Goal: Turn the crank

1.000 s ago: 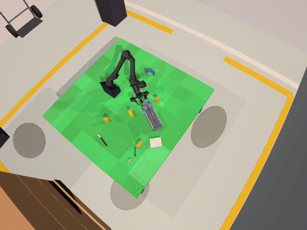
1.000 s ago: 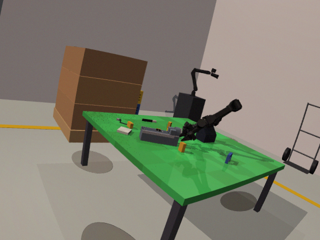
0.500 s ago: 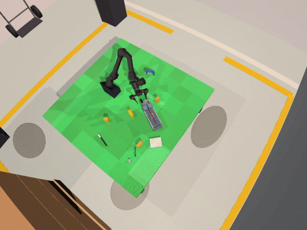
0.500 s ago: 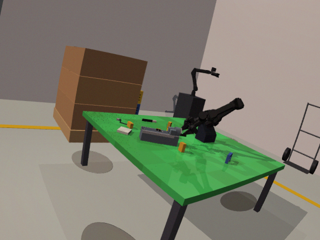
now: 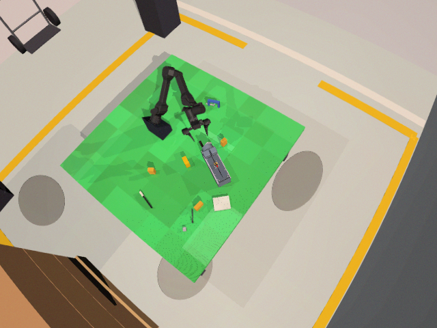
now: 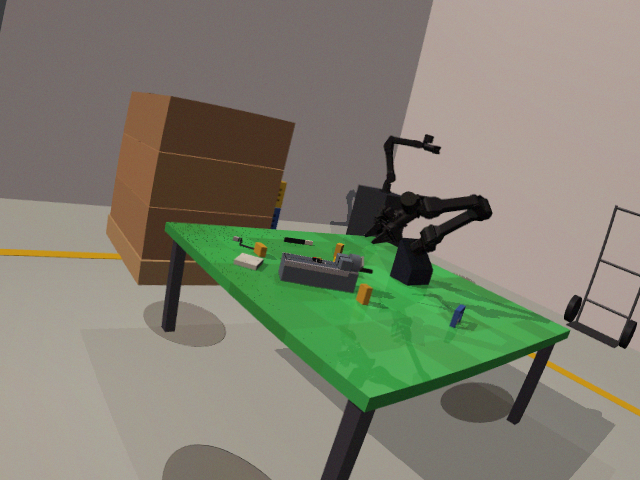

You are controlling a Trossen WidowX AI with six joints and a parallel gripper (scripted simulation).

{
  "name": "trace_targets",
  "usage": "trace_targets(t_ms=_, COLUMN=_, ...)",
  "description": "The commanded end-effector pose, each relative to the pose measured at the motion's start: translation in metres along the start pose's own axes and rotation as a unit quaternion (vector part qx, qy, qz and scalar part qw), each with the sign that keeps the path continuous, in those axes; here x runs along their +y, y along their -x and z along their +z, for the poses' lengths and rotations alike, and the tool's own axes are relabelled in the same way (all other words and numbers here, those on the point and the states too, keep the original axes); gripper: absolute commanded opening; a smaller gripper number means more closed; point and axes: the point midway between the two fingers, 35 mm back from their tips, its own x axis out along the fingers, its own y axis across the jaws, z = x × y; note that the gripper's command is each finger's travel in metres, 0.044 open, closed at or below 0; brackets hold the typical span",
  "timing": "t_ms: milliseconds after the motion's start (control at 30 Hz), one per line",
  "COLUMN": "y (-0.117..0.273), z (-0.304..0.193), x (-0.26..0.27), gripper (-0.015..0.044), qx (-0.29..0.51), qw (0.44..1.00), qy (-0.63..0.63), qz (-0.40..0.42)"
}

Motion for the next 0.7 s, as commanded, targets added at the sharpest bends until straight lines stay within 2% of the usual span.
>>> trace_targets(t_ms=0, y=0.012, z=0.006, x=0.0, gripper=0.044, qx=0.003, qw=1.0, qy=0.002, qz=0.002)
trace_targets(t_ms=667, y=-0.046, z=0.068, x=0.009, gripper=0.044, qx=0.054, qw=0.983, qy=0.123, qz=0.122)
